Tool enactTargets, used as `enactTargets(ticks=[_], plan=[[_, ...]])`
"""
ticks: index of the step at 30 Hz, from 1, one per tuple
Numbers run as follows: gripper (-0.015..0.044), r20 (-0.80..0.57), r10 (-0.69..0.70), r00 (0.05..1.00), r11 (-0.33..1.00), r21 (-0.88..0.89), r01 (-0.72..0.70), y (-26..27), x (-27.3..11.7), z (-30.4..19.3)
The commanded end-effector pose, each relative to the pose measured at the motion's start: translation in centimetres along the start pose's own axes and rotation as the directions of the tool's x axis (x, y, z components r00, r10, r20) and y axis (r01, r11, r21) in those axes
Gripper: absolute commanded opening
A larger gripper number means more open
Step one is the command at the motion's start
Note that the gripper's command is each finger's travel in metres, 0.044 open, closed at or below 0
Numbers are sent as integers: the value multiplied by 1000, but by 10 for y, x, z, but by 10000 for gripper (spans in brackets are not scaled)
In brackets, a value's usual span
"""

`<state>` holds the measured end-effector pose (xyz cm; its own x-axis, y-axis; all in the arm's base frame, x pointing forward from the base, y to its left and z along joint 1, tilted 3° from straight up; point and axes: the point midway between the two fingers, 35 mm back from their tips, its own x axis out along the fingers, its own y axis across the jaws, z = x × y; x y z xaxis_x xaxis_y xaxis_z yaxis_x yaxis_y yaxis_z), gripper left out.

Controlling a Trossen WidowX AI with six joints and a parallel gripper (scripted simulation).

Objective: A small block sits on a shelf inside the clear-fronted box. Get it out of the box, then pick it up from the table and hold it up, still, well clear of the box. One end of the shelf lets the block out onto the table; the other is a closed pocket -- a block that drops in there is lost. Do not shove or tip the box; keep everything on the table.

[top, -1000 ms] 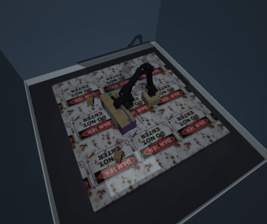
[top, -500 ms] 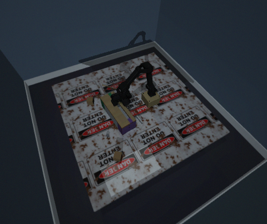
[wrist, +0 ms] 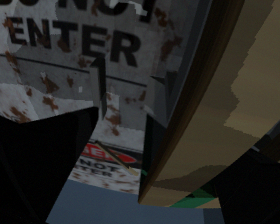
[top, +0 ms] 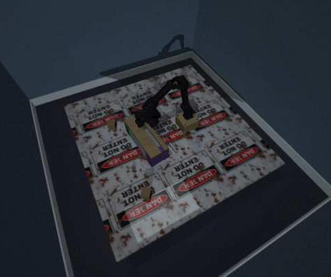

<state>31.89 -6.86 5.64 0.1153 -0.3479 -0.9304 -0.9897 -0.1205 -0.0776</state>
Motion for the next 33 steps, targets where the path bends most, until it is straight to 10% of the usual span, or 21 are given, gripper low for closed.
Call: enactTargets(ticks=[1,21,28,33], plan=[[400,2,-4,1000,1000,-1,4,-1,4,-12],[374,2,0,1000,1000,16,0,2,-49,-33],[285,50,-15,999,849,528,-13,11,-47,-54],[285,96,-45,994,513,857,-59,15,-44,-58]])
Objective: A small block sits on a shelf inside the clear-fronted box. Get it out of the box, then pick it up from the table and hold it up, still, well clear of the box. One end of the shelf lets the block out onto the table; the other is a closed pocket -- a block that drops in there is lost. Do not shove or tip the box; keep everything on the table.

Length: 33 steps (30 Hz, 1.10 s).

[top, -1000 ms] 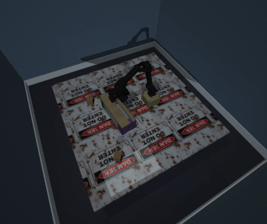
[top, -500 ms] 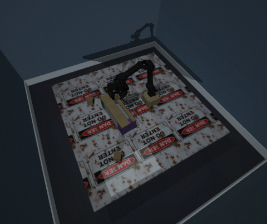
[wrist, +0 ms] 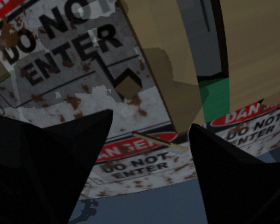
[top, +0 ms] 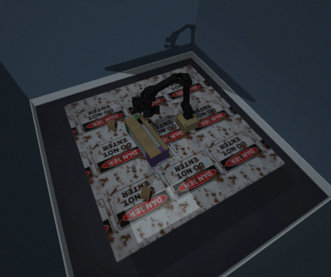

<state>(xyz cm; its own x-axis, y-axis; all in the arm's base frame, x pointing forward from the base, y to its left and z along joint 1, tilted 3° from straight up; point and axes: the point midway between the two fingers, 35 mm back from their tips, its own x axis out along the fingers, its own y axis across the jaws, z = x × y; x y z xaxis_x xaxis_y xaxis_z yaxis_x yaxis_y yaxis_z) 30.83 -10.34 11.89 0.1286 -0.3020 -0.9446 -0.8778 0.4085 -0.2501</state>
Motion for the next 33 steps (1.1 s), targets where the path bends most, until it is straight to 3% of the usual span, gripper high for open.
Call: enactTargets(ticks=[1,7,13,22,33], plan=[[285,69,2,998,843,536,-39,2,3,-7],[285,143,-9,990,342,930,-131,3,5,-15],[285,189,-22,982,-21,982,-189,4,5,-19],[285,244,-45,969,-482,844,-235,4,5,-25],[285,305,-78,949,-882,423,-208,4,5,-32]])
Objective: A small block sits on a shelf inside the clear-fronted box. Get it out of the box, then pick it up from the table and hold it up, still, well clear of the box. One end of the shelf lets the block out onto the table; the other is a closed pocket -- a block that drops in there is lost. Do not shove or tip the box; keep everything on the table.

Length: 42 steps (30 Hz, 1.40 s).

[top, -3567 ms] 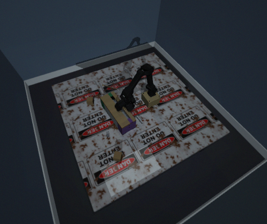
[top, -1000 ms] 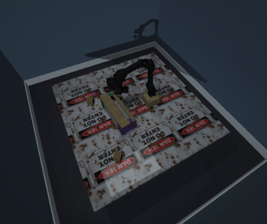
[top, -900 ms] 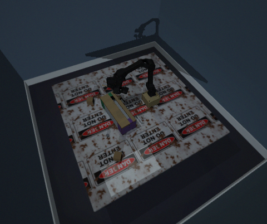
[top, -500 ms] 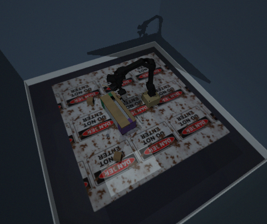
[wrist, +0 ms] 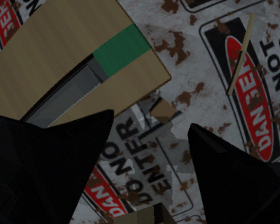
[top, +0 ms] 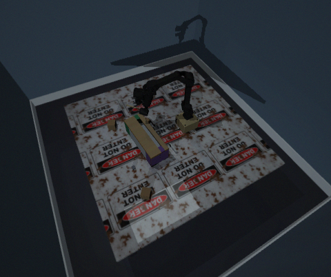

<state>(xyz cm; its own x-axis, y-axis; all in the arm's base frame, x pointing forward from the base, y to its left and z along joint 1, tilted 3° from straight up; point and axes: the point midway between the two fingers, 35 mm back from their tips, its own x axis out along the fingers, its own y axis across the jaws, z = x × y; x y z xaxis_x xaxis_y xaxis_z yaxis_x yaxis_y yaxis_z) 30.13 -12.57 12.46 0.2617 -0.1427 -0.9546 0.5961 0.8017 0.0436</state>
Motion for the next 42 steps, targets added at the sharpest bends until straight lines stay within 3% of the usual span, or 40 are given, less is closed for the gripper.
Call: enactTargets(ticks=[1,8,14,21,28,42], plan=[[285,8,117,993,588,805,-76,-11,2,-6],[285,25,160,987,253,965,-66,-16,0,-5],[285,40,190,981,-55,998,-30,-19,-2,-5],[285,61,227,972,-403,914,37,-23,-4,-4],[285,79,255,964,-688,716,124,-26,-6,-3],[285,80,258,963,-719,682,135,-26,-6,-3]])
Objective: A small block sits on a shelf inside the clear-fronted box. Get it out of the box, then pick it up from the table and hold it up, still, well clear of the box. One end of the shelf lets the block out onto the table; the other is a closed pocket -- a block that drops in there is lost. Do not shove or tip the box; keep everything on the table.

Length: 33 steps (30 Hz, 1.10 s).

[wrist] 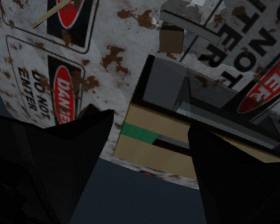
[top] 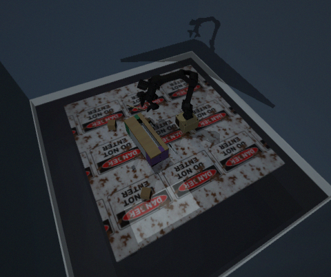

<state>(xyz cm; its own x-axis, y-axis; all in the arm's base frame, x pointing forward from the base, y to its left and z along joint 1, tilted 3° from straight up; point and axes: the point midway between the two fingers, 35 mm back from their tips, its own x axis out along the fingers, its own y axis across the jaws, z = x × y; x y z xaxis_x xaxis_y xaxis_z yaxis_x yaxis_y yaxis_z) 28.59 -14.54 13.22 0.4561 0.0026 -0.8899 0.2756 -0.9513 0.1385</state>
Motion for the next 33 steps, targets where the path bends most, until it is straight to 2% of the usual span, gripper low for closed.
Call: enactTargets(ticks=[1,10,17,33], plan=[[285,-18,-15,1000,983,183,18,-3,1,5],[285,-18,-15,1000,983,183,18,-3,4,5],[285,-18,-16,1000,983,183,19,-10,88,36],[285,-18,-16,1000,983,183,19,-11,105,43]])
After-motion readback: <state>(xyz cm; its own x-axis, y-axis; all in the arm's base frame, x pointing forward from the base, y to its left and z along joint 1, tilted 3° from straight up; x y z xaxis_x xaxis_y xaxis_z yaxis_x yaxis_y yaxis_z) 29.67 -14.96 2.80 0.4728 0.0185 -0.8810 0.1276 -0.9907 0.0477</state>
